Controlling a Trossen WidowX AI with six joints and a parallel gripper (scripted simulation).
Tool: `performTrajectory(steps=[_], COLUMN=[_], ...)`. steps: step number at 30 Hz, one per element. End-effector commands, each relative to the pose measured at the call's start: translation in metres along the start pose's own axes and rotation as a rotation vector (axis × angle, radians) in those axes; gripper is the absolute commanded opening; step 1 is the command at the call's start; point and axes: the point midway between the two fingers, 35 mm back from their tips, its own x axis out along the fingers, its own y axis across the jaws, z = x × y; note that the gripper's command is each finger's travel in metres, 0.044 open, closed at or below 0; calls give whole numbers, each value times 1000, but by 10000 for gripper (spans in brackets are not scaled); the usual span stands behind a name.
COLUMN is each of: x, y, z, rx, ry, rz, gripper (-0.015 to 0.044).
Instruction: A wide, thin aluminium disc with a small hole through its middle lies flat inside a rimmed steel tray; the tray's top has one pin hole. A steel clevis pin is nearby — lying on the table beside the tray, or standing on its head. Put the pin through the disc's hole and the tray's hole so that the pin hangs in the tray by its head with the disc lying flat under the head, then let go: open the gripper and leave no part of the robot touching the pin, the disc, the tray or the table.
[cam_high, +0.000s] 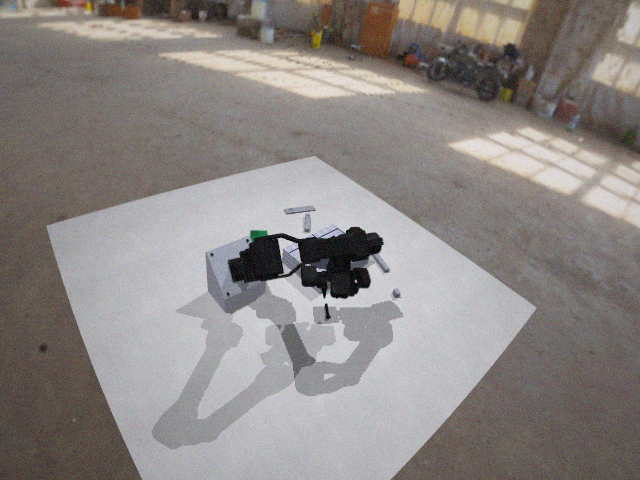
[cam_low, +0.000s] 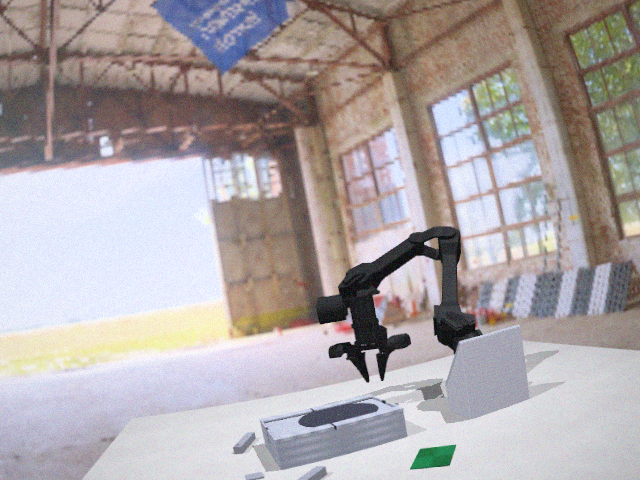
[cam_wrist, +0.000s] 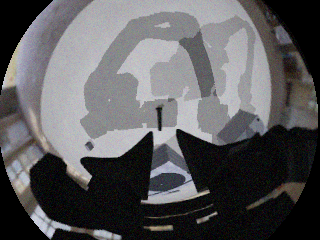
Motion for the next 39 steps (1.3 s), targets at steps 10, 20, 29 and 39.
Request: performTrajectory(steps=[10,20,29,39], x=[17,33,48,64], y=[0,2,3,3], z=[-1,0,2,3], rx=[8,8,8,8], ry=[-6,-6,-7,-8], rz=[2,2,3,3], gripper=[160,160,160,160])
